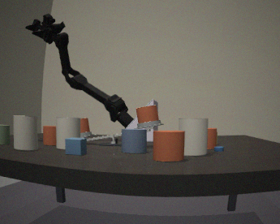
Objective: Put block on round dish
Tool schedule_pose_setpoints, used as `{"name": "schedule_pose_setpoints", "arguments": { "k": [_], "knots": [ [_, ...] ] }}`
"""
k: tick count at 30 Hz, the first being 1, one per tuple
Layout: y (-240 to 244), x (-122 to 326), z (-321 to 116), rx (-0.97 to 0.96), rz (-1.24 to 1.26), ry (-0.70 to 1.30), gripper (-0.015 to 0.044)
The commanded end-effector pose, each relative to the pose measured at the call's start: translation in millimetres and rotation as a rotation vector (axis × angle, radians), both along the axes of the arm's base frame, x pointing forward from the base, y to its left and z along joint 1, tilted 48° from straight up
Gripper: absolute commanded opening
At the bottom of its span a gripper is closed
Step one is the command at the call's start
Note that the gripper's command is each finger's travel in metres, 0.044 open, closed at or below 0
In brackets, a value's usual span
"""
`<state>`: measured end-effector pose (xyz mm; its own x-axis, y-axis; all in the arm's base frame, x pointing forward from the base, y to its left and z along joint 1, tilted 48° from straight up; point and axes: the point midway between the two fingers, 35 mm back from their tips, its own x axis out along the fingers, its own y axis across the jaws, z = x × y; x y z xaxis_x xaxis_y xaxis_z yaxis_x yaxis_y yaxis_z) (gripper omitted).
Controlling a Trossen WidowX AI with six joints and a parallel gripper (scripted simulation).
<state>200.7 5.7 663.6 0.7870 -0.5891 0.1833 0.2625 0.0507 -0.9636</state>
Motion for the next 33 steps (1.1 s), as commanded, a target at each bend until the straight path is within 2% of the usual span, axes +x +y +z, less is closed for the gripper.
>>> {"name": "schedule_pose_setpoints", "arguments": {
  "k": [1, 2, 5, 11, 15, 21, 27, 33],
  "knots": [
    [1, 1, 0, -0.005, 0.000, -0.002, 0.0426],
    [3, 4, 0, -0.022, -0.001, -0.007, 0.0440],
    [19, 20, -3, -0.077, 0.014, -0.025, 0.0440],
    [45, 41, -20, -0.059, 0.073, -0.028, 0.0440],
    [56, 61, -33, -0.137, 0.062, -0.001, 0.0440],
    [81, 80, -55, -0.098, 0.129, 0.006, 0.0440],
    [135, 114, -122, 0.023, 0.271, 0.053, 0.0440],
    [168, 129, -180, 0.131, 0.344, 0.110, 0.0440]
  ]
}}
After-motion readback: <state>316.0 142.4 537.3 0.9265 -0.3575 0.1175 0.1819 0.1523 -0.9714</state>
